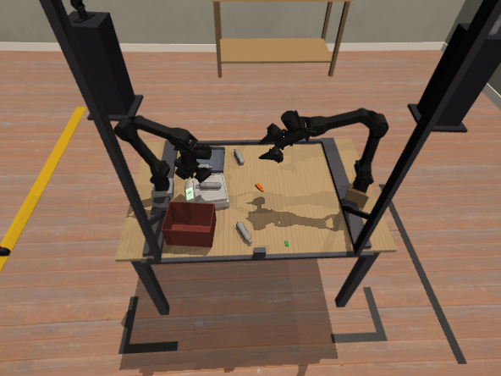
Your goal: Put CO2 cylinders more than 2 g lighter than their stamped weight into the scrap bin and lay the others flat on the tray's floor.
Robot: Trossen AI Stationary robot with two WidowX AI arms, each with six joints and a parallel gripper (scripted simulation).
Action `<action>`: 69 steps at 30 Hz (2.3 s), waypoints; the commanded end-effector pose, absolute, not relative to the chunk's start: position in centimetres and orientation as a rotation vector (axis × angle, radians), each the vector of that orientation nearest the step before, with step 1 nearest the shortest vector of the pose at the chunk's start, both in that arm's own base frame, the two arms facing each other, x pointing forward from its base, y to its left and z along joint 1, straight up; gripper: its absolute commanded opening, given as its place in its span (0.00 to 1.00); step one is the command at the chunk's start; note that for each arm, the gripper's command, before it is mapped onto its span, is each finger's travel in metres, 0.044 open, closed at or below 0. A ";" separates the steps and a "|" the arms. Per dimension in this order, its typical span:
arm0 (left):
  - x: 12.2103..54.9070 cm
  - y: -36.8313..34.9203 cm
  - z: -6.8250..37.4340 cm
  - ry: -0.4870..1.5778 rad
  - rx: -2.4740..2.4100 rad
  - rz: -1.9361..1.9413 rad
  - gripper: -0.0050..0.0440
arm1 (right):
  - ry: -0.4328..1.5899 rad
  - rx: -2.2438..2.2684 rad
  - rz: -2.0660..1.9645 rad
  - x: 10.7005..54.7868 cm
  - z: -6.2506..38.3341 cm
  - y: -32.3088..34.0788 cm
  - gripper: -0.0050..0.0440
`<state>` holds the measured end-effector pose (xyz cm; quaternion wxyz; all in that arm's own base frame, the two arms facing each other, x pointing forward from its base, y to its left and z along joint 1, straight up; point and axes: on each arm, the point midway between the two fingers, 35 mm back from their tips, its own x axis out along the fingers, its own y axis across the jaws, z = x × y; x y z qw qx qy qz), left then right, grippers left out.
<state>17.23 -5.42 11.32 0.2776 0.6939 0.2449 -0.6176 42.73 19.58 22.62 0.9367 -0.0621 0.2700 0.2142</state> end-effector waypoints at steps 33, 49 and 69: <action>20.8 -5.0 8.8 -0.153 2.278 -2.286 0.62 | 0.523 -0.120 0.437 42.8 23.9 19.5 1.00; 20.8 -5.0 6.7 -0.152 2.278 -2.286 0.62 | 0.523 -0.120 0.437 42.8 23.9 19.5 1.00; 21.1 -4.9 6.5 -0.149 2.299 -2.265 0.38 | 0.523 -0.120 0.437 42.8 23.9 19.5 1.00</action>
